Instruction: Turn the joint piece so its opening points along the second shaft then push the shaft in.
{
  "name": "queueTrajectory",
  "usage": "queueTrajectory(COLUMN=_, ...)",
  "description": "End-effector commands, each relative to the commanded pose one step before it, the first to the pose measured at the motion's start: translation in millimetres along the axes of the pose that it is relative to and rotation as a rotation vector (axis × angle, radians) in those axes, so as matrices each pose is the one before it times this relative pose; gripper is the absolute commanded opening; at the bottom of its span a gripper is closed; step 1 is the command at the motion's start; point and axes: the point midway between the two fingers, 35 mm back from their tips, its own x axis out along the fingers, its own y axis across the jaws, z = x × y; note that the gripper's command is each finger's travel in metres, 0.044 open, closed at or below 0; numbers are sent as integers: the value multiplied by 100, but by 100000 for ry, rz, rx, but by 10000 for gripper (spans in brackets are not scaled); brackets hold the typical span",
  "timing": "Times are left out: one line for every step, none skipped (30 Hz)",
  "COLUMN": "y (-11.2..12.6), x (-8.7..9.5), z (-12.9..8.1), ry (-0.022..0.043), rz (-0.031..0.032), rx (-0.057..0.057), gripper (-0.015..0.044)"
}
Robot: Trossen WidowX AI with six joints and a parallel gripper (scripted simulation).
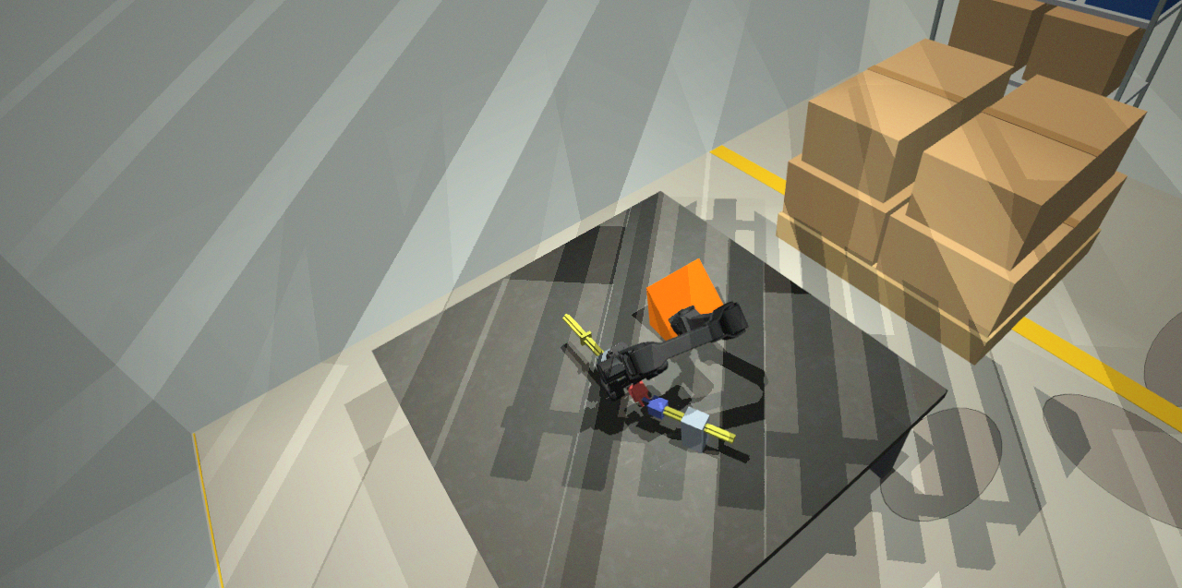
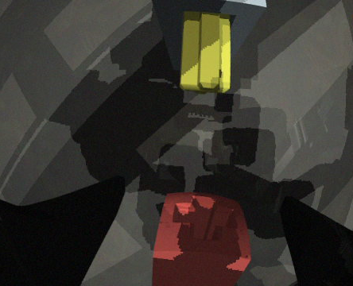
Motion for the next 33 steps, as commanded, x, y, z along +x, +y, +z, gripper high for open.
queueTrajectory(y=55, x=-521, z=-1037, ry=332, rz=1126, rx=234, gripper=440)
queueTrajectory(y=0, x=0, z=0, ry=0, rz=0, rx=0, gripper=440)
queueTrajectory(y=2, x=27, z=0, ry=0, rz=0, rx=0, gripper=440)
queueTrajectory(y=6, x=82, z=0, ry=0, rz=1, rx=-1, gripper=440)
queueTrajectory(y=9, x=136, z=0, ry=0, rz=2, rx=-2, gripper=440)
queueTrajectory(y=10, x=164, z=-1, ry=1, rz=2, rx=-2, gripper=440)
queueTrajectory(y=9, x=164, z=-1, ry=1, rz=2, rx=-2, gripper=440)
queueTrajectory(y=8, x=164, z=-1, ry=2, rz=2, rx=-2, gripper=440)
queueTrajectory(y=7, x=164, z=-1, ry=3, rz=2, rx=-2, gripper=440)
queueTrajectory(y=6, x=164, z=-2, ry=3, rz=1, rx=-2, gripper=440)
queueTrajectory(y=5, x=164, z=-2, ry=4, rz=1, rx=-2, gripper=440)
queueTrajectory(y=4, x=164, z=-2, ry=5, rz=1, rx=-2, gripper=440)
queueTrajectory(y=3, x=164, z=-2, ry=6, rz=1, rx=-2, gripper=440)
queueTrajectory(y=2, x=164, z=-2, ry=6, rz=1, rx=-2, gripper=440)
queueTrajectory(y=1, x=164, z=-3, ry=7, rz=1, rx=-2, gripper=440)
queueTrajectory(y=0, x=164, z=-3, ry=8, rz=1, rx=-1, gripper=440)
queueTrajectory(y=-2, x=164, z=-3, ry=8, rz=0, rx=-1, gripper=440)
queueTrajectory(y=-3, x=164, z=-3, ry=9, rz=0, rx=-1, gripper=440)
queueTrajectory(y=-4, x=164, z=-3, ry=10, rz=0, rx=-1, gripper=440)
queueTrajectory(y=-5, x=164, z=-4, ry=11, rz=0, rx=-1, gripper=440)
queueTrajectory(y=-5, x=134, z=-3, ry=9, rz=0, rx=-1, gripper=440)
queueTrajectory(y=-3, x=81, z=-2, ry=6, rz=0, rx=-1, gripper=440)
queueTrajectory(y=-1, x=27, z=-1, ry=2, rz=0, rx=0, gripper=440)
queueTrajectory(y=0, x=0, z=0, ry=0, rz=0, rx=0, gripper=414)
queueTrajectory(y=0, x=0, z=0, ry=0, rz=0, rx=0, gripper=387)
queueTrajectory(y=0, x=0, z=0, ry=0, rz=0, rx=0, gripper=361)
queueTrajectory(y=0, x=0, z=0, ry=0, rz=0, rx=0, gripper=335)
queueTrajectory(y=0, x=0, z=0, ry=0, rz=0, rx=0, gripper=309)
queueTrajectory(y=0, x=0, z=0, ry=0, rz=0, rx=0, gripper=282)
queueTrajectory(y=0, x=0, z=0, ry=0, rz=0, rx=0, gripper=256)
queueTrajectory(y=0, x=0, z=0, ry=0, rz=0, rx=0, gripper=230)
queueTrajectory(y=0, x=0, z=0, ry=0, rz=0, rx=0, gripper=204)
queueTrajectory(y=0, x=0, z=0, ry=0, rz=0, rx=0, gripper=182)
